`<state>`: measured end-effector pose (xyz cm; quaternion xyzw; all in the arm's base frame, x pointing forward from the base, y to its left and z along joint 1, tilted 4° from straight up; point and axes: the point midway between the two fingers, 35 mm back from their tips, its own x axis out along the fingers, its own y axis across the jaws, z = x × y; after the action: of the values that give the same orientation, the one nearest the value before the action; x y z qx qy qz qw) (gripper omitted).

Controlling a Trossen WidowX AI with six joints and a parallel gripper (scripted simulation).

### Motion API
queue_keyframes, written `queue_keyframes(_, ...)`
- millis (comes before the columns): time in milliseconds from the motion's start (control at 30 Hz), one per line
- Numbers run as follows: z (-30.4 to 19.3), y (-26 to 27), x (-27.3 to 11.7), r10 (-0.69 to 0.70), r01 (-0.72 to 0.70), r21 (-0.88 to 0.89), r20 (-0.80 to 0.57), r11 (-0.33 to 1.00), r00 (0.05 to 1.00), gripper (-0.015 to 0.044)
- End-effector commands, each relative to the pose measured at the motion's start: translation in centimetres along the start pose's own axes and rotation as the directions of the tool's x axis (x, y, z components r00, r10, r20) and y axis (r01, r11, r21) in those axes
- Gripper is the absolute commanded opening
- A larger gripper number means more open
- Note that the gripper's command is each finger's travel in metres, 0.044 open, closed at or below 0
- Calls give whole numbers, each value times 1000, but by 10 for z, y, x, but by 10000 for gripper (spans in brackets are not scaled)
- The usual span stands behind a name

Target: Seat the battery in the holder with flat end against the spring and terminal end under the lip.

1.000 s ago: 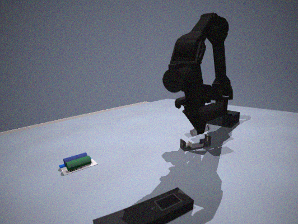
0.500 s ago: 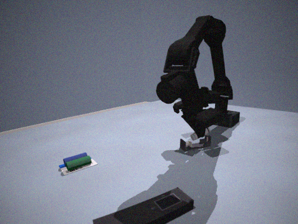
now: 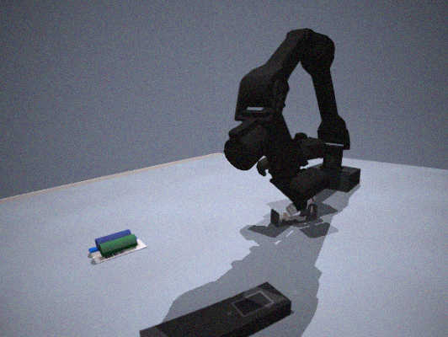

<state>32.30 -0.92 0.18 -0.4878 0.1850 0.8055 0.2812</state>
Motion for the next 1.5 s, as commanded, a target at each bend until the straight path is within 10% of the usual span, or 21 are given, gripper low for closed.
queue_keyframes(0, -2, -1, -1, -6, 6, -5, 27, 1000, 1000, 67)
queue_keyframes(1467, -23, -1, -3, 26, -25, -9, 91, 1000, 996, 67)
